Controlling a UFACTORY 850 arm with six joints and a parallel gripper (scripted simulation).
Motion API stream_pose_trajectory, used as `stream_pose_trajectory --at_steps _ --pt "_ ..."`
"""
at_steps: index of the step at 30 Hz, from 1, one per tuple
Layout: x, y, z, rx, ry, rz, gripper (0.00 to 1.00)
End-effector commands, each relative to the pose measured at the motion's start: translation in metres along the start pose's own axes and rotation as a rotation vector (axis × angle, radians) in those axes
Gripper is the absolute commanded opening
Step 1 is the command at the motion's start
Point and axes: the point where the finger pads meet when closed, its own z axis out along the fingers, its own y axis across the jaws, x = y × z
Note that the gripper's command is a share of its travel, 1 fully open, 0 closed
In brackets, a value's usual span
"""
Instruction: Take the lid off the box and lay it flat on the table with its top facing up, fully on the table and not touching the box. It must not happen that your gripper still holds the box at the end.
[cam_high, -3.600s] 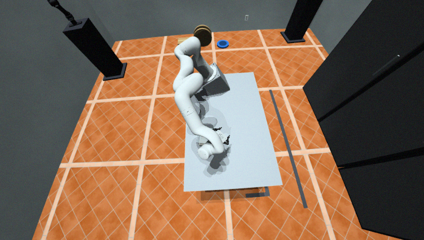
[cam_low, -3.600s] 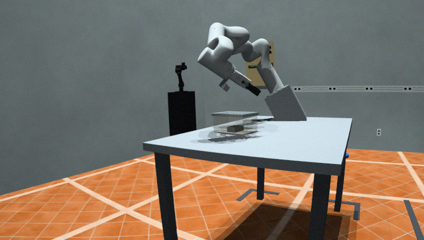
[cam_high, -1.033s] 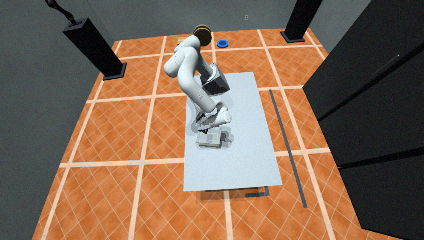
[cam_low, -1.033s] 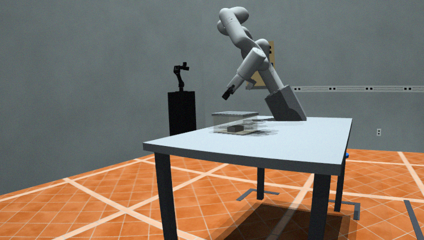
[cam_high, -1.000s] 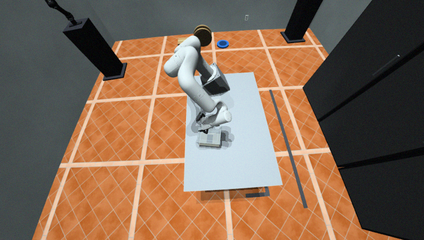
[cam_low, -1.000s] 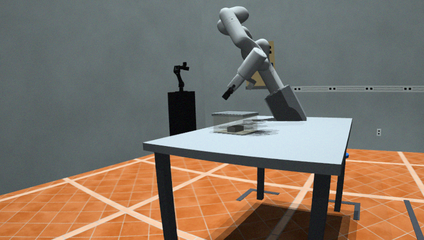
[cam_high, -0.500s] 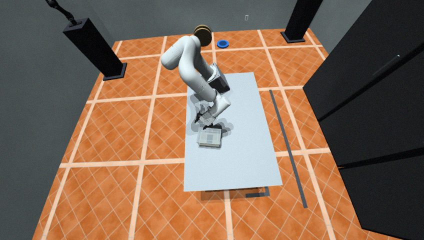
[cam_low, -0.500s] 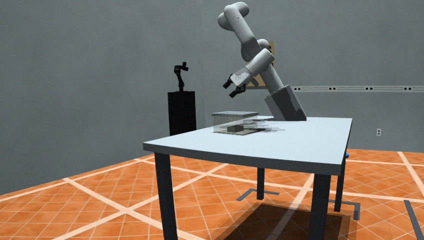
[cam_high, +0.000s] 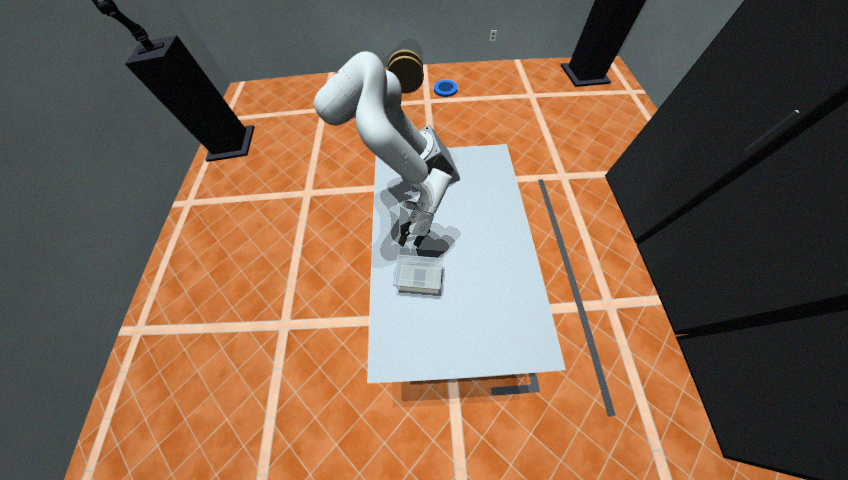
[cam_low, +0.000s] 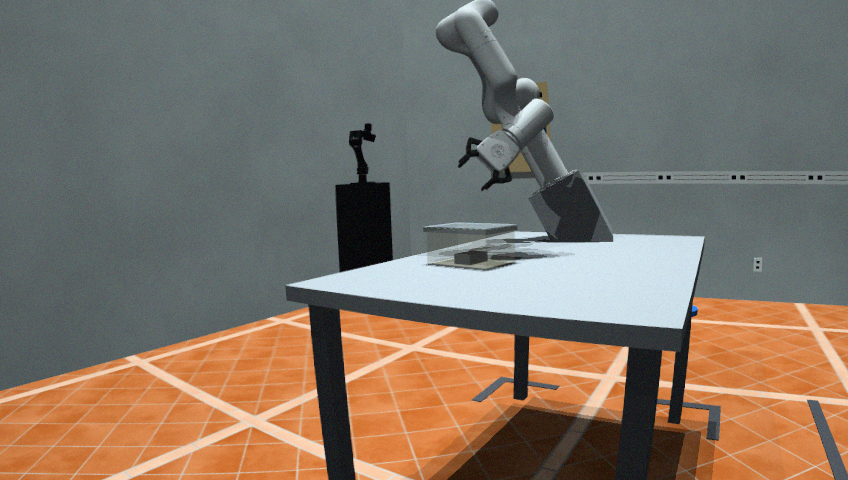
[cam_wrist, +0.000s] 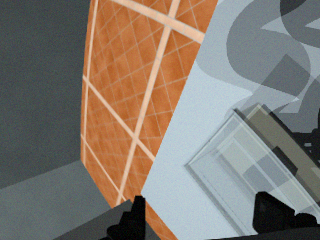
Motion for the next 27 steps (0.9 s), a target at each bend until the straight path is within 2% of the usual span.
stream_pose_trajectory --at_steps 1,7,9,16,27 --pt "-0.004 0.009 -0.019 -0.052 -0.135 -0.238 1.00" --pt "-0.002 0.029 -0.053 -0.077 -0.315 -0.546 1.00" --pt "-0.001 0.033 -0.060 -0.079 -0.350 -0.601 1.00" --pt "0.001 0.038 -0.068 -0.081 -0.388 -0.662 1.00" --pt "0.001 0.040 -0.067 -0.081 -0.390 -0.665 1.00"
